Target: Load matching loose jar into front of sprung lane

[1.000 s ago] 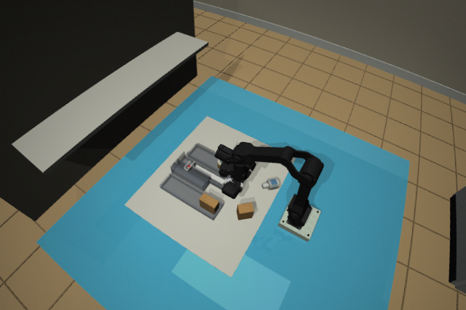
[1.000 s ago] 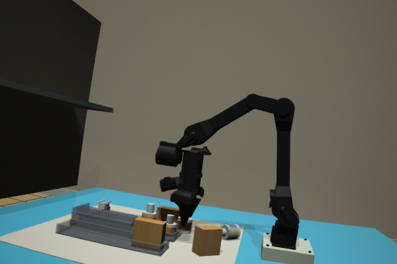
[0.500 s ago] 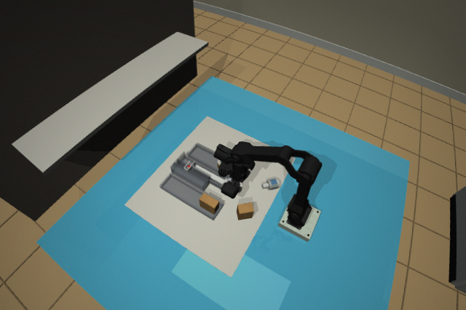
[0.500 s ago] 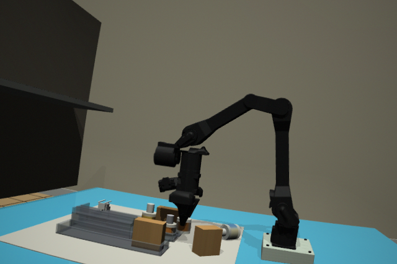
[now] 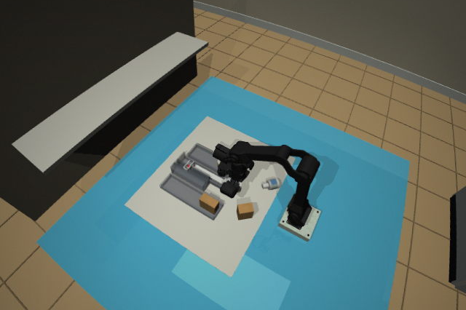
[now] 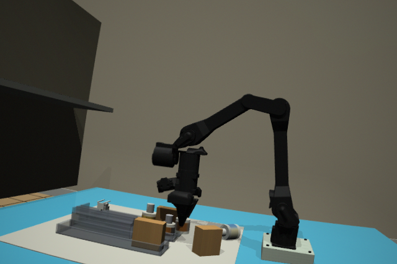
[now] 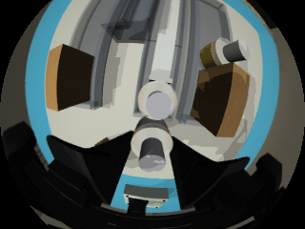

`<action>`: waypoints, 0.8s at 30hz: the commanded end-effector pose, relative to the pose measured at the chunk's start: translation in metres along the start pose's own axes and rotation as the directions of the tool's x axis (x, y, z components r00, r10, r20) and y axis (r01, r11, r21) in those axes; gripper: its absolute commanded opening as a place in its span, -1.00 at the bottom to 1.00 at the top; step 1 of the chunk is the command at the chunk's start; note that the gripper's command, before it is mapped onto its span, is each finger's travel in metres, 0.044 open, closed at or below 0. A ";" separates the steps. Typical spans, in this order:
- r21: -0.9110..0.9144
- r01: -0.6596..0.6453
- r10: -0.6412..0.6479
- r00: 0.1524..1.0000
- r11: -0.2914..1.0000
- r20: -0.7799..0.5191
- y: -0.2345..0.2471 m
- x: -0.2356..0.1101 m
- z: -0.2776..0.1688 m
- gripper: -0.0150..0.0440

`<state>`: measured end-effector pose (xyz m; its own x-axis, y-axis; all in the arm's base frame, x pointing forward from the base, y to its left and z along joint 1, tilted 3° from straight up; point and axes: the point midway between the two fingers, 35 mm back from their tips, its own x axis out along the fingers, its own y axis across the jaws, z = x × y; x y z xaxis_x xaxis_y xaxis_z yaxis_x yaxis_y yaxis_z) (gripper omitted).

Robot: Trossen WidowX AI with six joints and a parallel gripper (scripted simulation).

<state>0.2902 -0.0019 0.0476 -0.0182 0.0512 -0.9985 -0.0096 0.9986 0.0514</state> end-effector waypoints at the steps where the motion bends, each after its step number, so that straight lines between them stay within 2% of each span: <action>1: 0.002 -0.003 0.003 1.000 1.000 0.024 0.001 -0.002 0.008 -0.49; 24: 0.002 -0.003 0.003 1.000 1.000 0.024 0.001 -0.003 0.018 -0.49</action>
<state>0.2999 -0.0018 0.0477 -0.0190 0.0512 -0.9985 -0.0097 0.9986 0.0514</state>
